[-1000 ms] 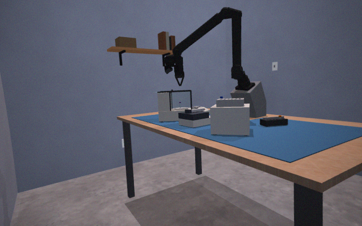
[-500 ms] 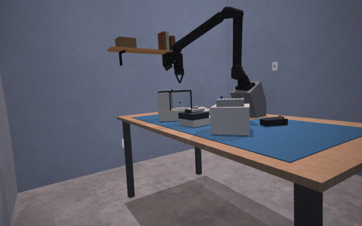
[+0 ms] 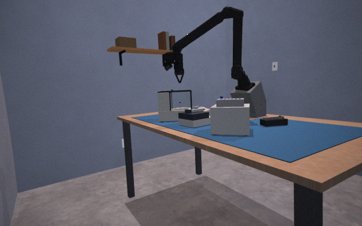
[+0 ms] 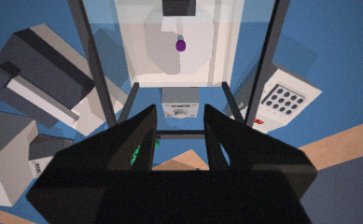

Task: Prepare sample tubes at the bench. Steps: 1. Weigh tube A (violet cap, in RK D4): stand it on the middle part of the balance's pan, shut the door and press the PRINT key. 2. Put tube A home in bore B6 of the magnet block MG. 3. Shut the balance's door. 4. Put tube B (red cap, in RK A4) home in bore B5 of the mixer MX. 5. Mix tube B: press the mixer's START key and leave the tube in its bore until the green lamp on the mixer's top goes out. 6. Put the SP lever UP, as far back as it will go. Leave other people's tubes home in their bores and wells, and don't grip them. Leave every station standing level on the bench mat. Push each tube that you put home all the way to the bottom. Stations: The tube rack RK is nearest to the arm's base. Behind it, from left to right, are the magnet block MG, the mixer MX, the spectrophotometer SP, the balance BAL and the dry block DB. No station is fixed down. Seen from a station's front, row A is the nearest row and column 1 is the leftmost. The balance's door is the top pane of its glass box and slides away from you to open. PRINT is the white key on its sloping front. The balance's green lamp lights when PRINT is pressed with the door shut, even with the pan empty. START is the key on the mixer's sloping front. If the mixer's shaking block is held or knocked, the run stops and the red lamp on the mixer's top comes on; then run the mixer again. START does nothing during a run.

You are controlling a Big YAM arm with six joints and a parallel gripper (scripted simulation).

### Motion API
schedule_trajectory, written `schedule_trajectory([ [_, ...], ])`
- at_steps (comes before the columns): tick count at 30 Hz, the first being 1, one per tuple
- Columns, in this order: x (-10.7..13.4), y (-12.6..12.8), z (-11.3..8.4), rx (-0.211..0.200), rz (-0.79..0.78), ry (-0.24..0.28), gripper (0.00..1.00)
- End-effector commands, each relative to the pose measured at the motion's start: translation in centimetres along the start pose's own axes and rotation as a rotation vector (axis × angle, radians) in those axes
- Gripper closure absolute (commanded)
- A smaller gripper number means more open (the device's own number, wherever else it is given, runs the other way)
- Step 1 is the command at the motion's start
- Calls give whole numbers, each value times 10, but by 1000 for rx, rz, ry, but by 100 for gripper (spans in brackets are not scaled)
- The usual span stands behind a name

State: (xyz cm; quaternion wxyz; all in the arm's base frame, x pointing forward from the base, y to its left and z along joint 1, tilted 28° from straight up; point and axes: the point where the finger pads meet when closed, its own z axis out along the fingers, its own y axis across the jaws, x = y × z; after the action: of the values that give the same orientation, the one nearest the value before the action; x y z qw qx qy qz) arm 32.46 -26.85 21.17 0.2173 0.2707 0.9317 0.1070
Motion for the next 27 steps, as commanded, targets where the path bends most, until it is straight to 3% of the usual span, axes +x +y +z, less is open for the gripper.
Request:
schedule_trajectory([
  [1,-12,1,-12,6,-18,-26,64],
  [20,-12,1,-12,6,-18,-26,64],
  [21,-20,-3,-24,15,-15,-45,70],
  [27,-22,-3,-31,14,-16,-48,70],
])
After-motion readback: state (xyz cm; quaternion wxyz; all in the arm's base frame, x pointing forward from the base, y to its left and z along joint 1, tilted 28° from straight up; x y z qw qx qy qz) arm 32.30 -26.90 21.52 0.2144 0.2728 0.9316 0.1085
